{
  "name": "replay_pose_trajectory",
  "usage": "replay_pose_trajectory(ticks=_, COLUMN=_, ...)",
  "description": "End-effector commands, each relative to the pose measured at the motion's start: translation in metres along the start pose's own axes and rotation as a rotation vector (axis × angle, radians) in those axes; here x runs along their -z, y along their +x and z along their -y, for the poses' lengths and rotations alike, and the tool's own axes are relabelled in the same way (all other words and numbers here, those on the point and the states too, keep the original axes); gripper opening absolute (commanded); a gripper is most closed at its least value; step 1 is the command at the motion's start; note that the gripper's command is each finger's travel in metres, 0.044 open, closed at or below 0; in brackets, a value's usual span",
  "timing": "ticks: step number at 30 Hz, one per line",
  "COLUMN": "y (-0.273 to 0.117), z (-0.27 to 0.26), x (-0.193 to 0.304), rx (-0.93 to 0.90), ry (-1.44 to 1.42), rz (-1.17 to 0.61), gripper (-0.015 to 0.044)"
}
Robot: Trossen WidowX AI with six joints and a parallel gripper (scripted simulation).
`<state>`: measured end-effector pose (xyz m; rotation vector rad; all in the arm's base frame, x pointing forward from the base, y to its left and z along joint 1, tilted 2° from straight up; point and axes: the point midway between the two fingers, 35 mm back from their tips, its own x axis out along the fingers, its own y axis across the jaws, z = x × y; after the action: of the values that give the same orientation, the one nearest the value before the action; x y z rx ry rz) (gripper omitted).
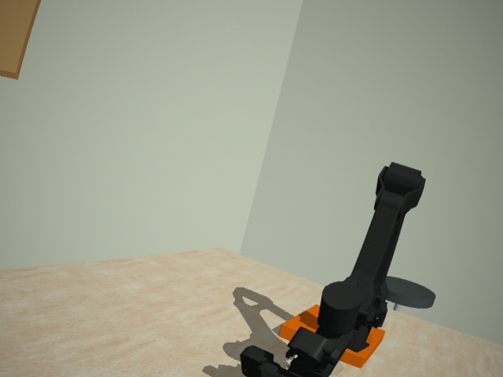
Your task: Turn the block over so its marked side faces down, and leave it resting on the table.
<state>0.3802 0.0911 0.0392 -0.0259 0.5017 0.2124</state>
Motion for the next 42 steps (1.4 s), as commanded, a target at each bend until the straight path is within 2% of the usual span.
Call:
replay_pose_trajectory(ticks=1, y=-0.0025, z=0.0003, x=-0.0034, rx=0.003, ry=0.003, rz=0.035, gripper=0.0000)
replay_pose_trajectory(ticks=14, y=-0.0025, z=0.0003, x=-0.0034, rx=0.003, ry=0.003, rz=0.035, gripper=0.0000)
replay_pose_trajectory(ticks=31, y=-0.0025, z=0.0003, x=-0.0034, rx=0.003, ry=0.003, rz=0.035, gripper=0.0440)
replay_pose_trajectory(ticks=42, y=-0.0025, z=0.0003, x=-0.0034, rx=0.003, ry=0.003, rz=0.035, gripper=0.0440)
